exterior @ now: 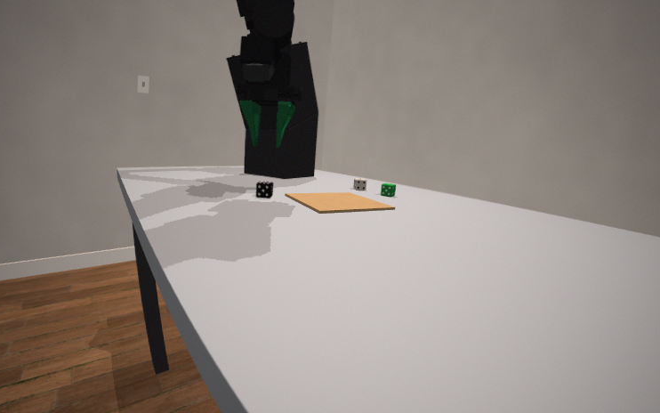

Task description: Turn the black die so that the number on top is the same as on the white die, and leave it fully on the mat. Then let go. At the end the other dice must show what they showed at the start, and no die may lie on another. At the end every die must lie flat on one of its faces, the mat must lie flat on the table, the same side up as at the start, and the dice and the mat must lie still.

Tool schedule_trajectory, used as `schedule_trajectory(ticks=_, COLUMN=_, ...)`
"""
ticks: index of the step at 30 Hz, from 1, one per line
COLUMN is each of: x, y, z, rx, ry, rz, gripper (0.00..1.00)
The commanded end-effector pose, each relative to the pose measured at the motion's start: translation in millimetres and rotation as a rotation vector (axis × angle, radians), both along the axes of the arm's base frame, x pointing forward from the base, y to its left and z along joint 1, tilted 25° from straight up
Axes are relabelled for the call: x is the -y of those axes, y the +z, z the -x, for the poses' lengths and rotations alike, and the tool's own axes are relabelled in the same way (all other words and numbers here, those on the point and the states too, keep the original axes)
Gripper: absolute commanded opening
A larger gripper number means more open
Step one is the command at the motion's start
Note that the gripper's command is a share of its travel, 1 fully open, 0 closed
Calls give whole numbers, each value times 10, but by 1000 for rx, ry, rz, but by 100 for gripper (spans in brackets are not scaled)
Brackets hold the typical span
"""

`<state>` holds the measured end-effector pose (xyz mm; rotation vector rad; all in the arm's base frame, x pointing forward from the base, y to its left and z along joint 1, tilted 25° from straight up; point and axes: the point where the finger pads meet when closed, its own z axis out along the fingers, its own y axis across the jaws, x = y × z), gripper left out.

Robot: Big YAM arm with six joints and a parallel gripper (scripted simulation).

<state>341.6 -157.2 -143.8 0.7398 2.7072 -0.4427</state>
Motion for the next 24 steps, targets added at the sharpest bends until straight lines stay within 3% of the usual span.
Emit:
schedule_trajectory(ticks=1, x=-55, y=-45, z=33, rx=-18, ry=27, rz=-2, gripper=39)
schedule_trajectory(ticks=24, x=49, y=-89, z=7, rx=-9, ry=7, rz=0, gripper=39)
